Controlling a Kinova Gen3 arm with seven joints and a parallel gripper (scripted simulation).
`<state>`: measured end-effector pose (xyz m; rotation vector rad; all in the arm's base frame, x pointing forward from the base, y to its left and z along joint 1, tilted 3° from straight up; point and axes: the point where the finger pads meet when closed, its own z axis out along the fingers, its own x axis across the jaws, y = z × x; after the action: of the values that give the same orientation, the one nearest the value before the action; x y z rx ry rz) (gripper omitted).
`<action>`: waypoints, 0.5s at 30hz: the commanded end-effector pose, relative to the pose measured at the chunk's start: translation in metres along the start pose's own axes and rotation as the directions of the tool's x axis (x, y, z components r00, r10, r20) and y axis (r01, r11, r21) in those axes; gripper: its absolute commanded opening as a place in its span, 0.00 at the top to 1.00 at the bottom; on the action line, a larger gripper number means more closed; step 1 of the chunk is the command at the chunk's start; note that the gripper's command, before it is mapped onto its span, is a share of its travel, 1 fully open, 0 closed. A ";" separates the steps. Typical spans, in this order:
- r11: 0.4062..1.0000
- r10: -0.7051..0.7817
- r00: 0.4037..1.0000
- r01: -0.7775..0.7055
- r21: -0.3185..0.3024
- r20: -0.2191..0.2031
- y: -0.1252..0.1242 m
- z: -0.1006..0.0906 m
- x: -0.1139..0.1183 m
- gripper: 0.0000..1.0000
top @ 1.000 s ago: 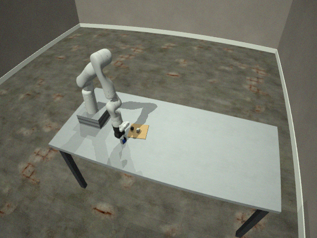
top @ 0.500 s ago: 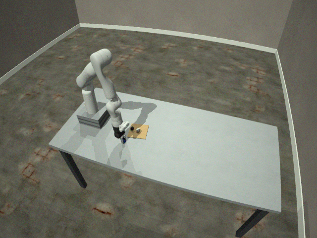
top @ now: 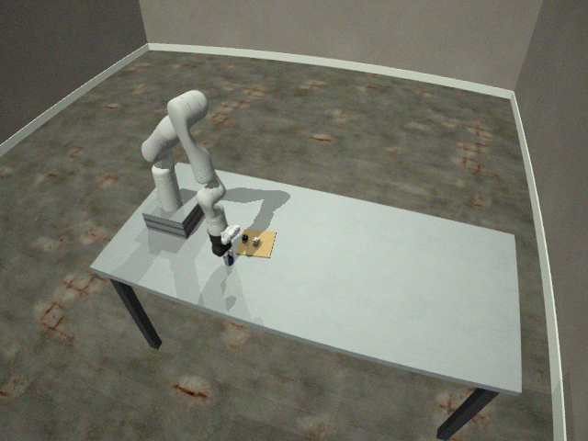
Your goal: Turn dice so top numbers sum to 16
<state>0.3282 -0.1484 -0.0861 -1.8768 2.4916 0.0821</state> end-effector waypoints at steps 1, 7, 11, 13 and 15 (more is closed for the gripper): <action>1.000 0.000 1.000 0.000 0.001 0.000 -0.001 -0.001 0.000 0.60; 1.000 0.000 1.000 0.000 0.001 0.000 -0.001 -0.001 0.000 0.60; 1.000 0.000 1.000 0.000 0.001 0.000 -0.001 -0.005 0.000 0.60; 1.000 0.000 1.000 0.000 0.001 0.000 -0.001 -0.011 0.000 0.60; 1.000 0.000 1.000 0.000 0.001 0.000 -0.001 -0.011 0.000 0.60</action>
<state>0.3258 -0.1472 -0.0796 -1.8804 2.4933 0.0936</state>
